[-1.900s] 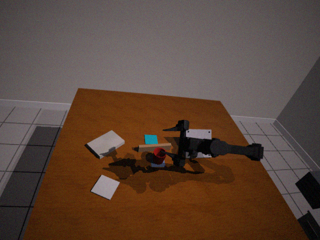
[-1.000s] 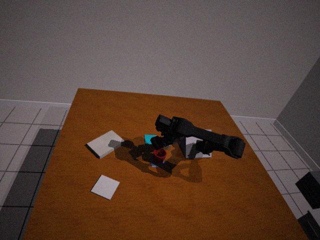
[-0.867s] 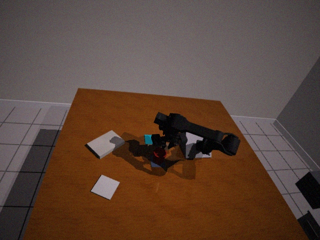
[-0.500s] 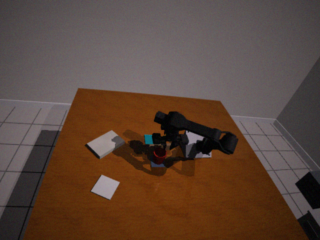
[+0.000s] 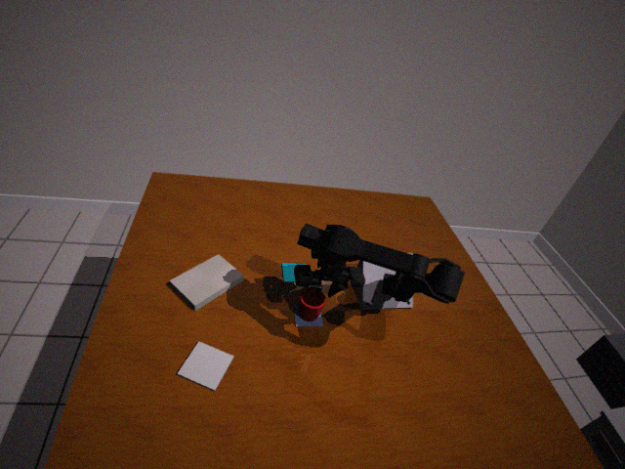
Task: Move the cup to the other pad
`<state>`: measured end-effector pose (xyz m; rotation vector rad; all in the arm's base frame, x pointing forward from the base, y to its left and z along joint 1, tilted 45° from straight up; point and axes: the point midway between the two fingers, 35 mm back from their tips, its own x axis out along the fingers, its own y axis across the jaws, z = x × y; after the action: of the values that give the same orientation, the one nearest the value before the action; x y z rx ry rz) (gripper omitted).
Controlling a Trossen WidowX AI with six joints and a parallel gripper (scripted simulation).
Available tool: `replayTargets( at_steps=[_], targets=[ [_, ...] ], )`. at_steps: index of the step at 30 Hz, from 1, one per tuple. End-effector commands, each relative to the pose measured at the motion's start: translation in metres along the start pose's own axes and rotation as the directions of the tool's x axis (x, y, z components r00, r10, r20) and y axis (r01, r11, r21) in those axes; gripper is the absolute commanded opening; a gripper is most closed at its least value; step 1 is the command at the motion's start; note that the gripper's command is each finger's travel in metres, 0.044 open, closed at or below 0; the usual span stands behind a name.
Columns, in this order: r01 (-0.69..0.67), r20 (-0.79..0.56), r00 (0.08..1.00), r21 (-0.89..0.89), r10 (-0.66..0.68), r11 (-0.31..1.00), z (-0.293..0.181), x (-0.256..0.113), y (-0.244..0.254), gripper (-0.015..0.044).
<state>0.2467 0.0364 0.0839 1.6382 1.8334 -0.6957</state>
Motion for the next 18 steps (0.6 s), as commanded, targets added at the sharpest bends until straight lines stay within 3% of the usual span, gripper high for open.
replayTargets(
  at_steps=[1,18],
  targets=[
    [0.005,-0.008,1.000,0.006,-0.005,1.000,-0.001,0.009,-0.002,0.0148],
    [0.005,-0.010,1.000,0.006,-0.005,1.000,-0.002,0.036,-0.003,0.0148]
  ],
)
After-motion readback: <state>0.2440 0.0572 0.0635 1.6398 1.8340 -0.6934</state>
